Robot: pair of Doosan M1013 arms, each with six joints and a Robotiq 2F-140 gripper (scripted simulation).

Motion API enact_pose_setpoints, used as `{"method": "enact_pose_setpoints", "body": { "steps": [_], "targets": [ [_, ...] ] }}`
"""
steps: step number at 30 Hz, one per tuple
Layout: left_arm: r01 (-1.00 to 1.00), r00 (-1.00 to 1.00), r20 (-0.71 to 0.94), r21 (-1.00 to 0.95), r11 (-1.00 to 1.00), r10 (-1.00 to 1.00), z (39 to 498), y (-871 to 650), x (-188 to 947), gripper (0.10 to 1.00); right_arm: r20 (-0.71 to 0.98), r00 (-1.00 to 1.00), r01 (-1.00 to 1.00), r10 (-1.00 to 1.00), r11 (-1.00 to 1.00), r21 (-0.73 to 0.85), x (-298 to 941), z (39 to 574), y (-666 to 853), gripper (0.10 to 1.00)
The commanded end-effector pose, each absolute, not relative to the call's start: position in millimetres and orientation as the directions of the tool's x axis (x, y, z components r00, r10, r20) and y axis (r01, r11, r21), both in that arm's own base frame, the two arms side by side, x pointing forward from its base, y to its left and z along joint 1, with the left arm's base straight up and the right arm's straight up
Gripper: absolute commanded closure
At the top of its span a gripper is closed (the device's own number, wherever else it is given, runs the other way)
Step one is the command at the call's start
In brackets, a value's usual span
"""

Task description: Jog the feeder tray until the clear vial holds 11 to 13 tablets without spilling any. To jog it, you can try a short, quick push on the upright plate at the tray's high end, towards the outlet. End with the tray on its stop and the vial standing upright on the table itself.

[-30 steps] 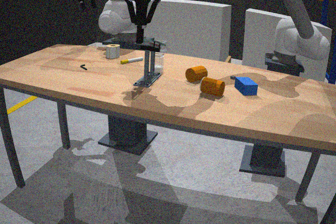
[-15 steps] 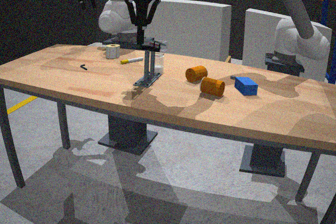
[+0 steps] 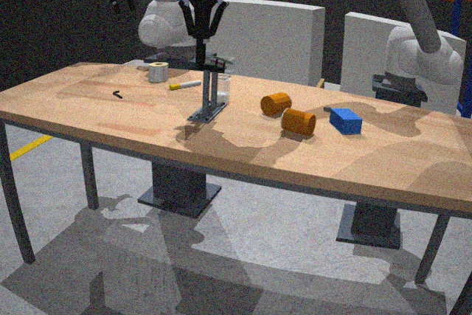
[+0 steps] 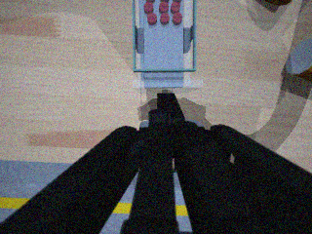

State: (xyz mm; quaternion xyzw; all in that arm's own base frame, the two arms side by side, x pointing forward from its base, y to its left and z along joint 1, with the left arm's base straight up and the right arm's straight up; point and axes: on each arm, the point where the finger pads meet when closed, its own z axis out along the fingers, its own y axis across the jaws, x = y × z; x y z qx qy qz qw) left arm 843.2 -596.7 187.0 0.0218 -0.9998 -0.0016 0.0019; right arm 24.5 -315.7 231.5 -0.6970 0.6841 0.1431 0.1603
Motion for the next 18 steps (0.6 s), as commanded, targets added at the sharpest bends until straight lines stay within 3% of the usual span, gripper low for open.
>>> {"method": "enact_pose_setpoints", "body": {
  "steps": [1, 18],
  "targets": [
    [-0.041, -0.999, -0.005, -0.003, 0.999, -0.041, 191.3, -600.8, 839.0, 0.999, -0.422, 0.019, -1.000, -0.906, -0.010, -0.022, 22.6, 232.5, -313.1, 0.098],
    [-0.042, -0.999, 0.001, 0.001, 0.999, -0.042, 197.5, -596.1, 866.7, 0.999, -0.422, 0.019, -1.000, -0.906, -0.010, -0.022, 22.6, 232.5, -313.1, 0.098]
  ]
}}
